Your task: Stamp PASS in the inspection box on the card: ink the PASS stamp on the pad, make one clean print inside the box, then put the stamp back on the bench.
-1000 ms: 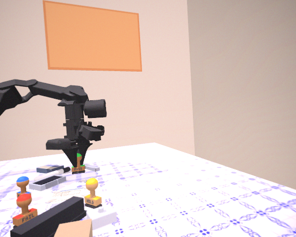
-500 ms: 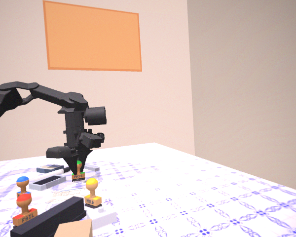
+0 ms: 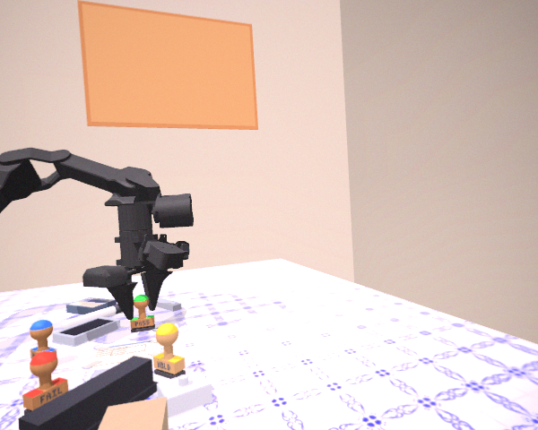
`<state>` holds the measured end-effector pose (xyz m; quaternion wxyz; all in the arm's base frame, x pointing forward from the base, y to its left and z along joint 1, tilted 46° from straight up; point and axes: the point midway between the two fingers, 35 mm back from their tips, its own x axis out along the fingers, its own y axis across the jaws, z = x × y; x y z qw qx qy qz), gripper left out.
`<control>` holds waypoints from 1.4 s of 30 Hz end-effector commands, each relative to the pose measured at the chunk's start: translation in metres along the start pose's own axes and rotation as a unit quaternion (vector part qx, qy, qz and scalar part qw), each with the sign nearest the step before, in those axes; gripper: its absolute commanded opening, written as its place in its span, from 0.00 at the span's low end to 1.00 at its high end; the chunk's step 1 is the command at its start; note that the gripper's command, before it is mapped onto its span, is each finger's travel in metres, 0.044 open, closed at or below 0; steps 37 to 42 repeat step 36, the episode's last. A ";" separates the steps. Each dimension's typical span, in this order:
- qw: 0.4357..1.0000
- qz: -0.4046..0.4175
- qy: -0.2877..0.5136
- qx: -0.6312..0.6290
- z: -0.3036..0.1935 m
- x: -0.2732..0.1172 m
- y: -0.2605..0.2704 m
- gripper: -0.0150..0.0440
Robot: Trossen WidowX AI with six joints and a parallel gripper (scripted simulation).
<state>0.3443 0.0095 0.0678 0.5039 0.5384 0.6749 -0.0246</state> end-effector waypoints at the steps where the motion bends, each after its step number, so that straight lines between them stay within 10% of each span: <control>1: 1.000 0.002 -0.005 0.005 0.004 -0.019 0.002 0.69; 9: 0.999 0.011 -0.008 0.041 0.001 -0.115 -0.002 0.69; 42: 0.999 0.013 -0.008 0.043 0.001 -0.115 -0.002 0.69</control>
